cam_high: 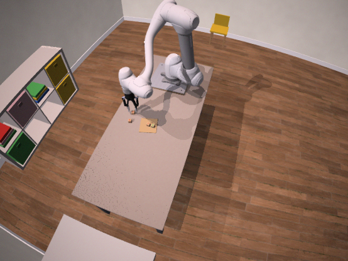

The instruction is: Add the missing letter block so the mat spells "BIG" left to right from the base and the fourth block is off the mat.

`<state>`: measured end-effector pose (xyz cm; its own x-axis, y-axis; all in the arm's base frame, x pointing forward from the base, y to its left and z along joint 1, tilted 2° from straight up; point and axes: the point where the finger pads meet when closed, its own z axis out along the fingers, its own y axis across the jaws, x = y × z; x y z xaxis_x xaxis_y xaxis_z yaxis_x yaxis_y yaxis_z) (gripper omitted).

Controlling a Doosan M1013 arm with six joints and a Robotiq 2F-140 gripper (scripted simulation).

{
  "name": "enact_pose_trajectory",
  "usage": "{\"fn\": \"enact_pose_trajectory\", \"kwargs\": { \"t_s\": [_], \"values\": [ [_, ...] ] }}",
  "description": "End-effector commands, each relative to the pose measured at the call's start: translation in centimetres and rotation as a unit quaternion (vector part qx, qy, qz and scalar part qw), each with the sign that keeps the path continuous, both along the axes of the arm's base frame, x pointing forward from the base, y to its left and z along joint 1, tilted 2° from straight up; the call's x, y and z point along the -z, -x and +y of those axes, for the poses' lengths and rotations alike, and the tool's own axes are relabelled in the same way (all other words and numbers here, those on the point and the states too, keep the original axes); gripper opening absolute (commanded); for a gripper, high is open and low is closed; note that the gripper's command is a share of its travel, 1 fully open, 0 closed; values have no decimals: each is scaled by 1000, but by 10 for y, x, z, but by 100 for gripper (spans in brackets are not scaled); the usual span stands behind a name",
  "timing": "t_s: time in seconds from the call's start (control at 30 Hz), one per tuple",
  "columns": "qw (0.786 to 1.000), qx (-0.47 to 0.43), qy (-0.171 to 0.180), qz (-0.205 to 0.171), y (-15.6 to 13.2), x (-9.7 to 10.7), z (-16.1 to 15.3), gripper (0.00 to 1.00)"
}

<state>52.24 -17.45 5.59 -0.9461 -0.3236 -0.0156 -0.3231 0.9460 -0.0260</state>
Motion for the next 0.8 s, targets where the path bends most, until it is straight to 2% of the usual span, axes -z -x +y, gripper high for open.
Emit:
{"fn": "enact_pose_trajectory", "kwargs": {
  "t_s": [0.0, 0.53, 0.77],
  "values": [
    [1000, 0, 0, 0, 0, 0, 0, 37],
    [1000, 0, 0, 0, 0, 4, 0, 37],
    [1000, 0, 0, 0, 0, 17, 0, 37]
  ]
}}
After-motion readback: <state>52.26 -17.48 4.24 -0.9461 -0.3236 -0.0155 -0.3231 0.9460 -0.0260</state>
